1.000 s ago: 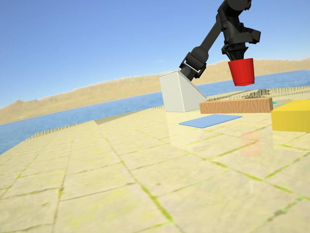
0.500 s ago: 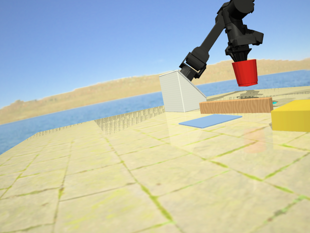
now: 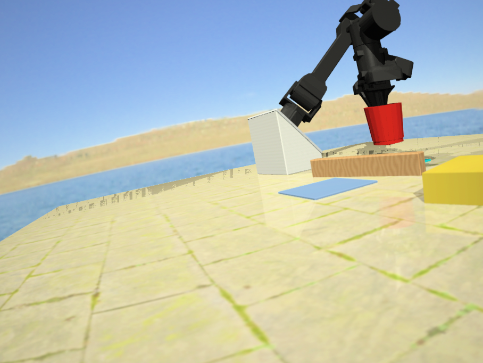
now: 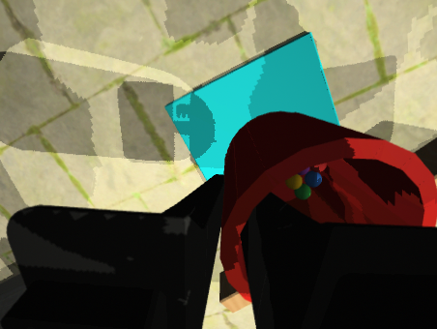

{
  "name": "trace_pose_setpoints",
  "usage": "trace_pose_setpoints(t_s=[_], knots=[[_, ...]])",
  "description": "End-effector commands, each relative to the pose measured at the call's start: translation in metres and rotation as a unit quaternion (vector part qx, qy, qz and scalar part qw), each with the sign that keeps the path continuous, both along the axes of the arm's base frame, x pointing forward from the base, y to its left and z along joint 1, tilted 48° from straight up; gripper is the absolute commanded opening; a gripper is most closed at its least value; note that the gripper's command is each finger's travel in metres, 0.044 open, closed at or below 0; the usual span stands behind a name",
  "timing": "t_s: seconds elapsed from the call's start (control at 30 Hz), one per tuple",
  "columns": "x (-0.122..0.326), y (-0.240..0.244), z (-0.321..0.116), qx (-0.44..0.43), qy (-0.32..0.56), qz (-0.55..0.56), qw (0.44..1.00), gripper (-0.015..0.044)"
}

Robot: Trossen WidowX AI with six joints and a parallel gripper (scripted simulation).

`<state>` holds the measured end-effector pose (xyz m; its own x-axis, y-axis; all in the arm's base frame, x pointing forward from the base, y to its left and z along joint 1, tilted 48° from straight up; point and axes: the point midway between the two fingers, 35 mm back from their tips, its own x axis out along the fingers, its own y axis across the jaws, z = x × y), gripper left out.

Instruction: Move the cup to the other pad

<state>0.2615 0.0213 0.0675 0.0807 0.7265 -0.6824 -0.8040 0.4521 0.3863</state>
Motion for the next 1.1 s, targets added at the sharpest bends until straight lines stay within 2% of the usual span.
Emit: trace_pose_setpoints(t_s=[0.0,1.07], knots=[[-0.001,0.006,-0.005,0.004,0.004,-0.002,1.000,0.0000],[0.001,0.026,-0.022,0.002,0.000,0.000,1.000,0.0000]])
